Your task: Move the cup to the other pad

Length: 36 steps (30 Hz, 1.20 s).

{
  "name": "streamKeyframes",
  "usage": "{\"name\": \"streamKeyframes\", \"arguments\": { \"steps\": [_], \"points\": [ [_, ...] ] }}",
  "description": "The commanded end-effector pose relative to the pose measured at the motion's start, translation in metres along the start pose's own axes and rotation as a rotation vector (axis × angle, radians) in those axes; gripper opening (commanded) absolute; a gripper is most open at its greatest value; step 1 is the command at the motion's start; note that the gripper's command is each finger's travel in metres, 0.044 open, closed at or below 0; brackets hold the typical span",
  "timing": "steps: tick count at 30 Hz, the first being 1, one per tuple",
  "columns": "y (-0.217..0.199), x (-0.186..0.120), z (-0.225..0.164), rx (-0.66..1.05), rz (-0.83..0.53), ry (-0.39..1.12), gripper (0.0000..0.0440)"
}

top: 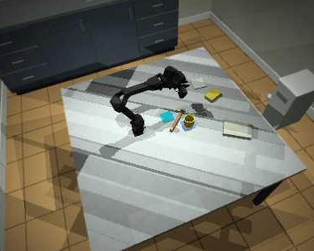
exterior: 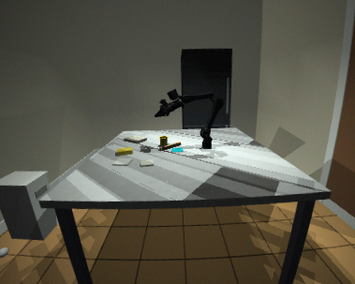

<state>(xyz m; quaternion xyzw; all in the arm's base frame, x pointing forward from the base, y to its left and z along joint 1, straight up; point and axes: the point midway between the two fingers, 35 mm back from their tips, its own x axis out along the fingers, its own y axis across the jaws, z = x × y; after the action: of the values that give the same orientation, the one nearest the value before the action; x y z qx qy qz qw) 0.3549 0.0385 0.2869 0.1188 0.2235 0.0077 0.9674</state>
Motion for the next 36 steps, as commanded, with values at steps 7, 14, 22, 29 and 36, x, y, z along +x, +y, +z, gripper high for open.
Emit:
{"name": "streamKeyframes", "arguments": {
  "steps": [7, 14, 22, 29, 36],
  "points": [
    [0.007, 0.01, -0.008, 0.053, -0.031, 0.136, 0.0114],
    [0.009, 0.016, -0.016, 0.074, -0.065, 0.243, 0.0109],
    [0.007, 0.022, -0.027, 0.08, -0.113, 0.363, 0.0114],
    [0.002, 0.026, -0.036, 0.071, -0.158, 0.466, 0.0124],
    [-0.006, 0.028, -0.044, 0.054, -0.203, 0.567, 0.0126]
  ]
}}
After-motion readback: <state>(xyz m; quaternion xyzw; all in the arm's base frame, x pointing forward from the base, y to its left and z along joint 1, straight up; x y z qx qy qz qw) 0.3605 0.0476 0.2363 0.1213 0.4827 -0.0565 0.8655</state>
